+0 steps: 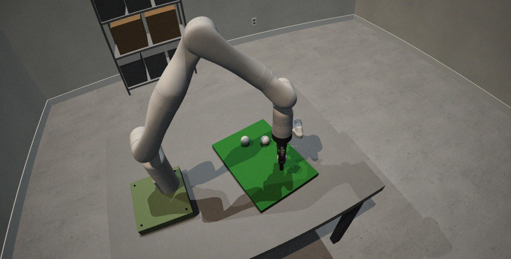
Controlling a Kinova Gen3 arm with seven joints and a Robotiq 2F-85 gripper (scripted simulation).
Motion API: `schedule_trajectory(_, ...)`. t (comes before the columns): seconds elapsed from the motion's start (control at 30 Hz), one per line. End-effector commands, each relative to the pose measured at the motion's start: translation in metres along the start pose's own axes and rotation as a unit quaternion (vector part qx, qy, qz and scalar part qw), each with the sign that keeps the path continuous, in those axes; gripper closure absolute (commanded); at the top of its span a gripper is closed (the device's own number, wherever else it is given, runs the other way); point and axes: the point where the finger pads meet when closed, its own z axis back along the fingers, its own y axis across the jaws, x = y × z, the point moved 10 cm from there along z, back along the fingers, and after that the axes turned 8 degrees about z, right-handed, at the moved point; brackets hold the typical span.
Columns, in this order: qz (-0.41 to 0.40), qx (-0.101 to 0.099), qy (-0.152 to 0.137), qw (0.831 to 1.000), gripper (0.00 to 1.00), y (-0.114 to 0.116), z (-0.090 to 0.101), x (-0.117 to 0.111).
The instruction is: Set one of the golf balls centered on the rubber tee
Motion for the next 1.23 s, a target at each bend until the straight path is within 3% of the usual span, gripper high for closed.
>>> schedule_trajectory(0.0,0.001,-0.003,0.010,1.000,0.00,-0.002,0.024,-0.003)
schedule_trajectory(0.43,0.001,-0.003,0.010,1.000,0.00,-0.001,0.080,-0.001)
schedule_trajectory(1.2,0.001,-0.003,0.010,1.000,0.00,-0.001,0.083,-0.001)
